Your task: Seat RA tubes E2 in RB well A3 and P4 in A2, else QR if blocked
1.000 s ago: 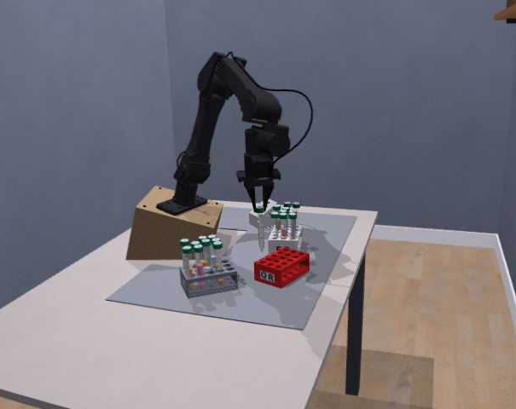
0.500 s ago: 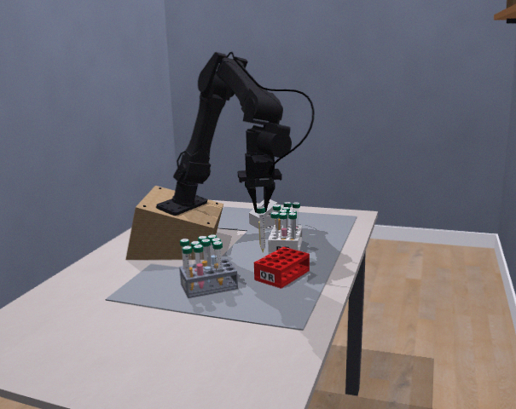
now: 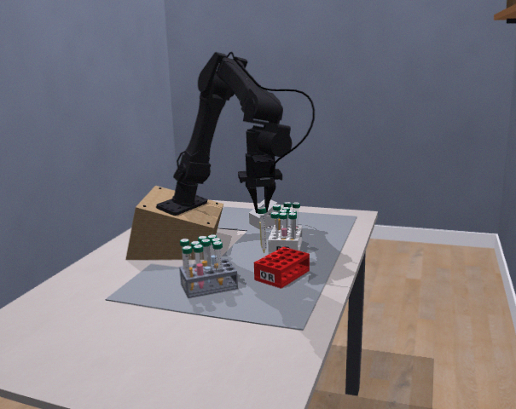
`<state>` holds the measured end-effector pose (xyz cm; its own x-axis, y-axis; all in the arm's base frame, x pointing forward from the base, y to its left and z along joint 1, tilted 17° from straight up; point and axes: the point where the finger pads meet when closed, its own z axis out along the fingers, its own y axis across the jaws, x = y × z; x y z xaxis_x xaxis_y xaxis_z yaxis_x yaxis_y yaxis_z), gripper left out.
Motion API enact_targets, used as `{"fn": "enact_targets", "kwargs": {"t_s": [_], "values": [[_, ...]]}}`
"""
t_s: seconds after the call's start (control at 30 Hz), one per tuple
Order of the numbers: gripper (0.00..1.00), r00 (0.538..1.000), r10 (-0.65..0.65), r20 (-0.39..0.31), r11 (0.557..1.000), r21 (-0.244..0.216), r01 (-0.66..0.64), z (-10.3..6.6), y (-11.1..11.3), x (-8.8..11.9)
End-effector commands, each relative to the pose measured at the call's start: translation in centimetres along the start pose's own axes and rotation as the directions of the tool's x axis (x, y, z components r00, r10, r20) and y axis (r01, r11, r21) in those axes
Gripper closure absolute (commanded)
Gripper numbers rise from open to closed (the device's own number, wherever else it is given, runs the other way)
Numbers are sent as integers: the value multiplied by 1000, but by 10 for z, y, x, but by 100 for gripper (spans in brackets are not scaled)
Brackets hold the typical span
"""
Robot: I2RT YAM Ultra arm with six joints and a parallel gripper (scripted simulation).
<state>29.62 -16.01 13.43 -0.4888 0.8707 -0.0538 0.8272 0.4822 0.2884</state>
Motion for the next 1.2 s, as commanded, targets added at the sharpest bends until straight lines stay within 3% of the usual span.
{"fn": "enact_targets", "kwargs": {"t_s": [0.0, 1.17], "values": [[100, 1000, 11, 8, 1000, 12, -11, 2, -10, 0], [100, 1000, 10, 4, 1000, 12, -10, 13, -7, 4]]}}
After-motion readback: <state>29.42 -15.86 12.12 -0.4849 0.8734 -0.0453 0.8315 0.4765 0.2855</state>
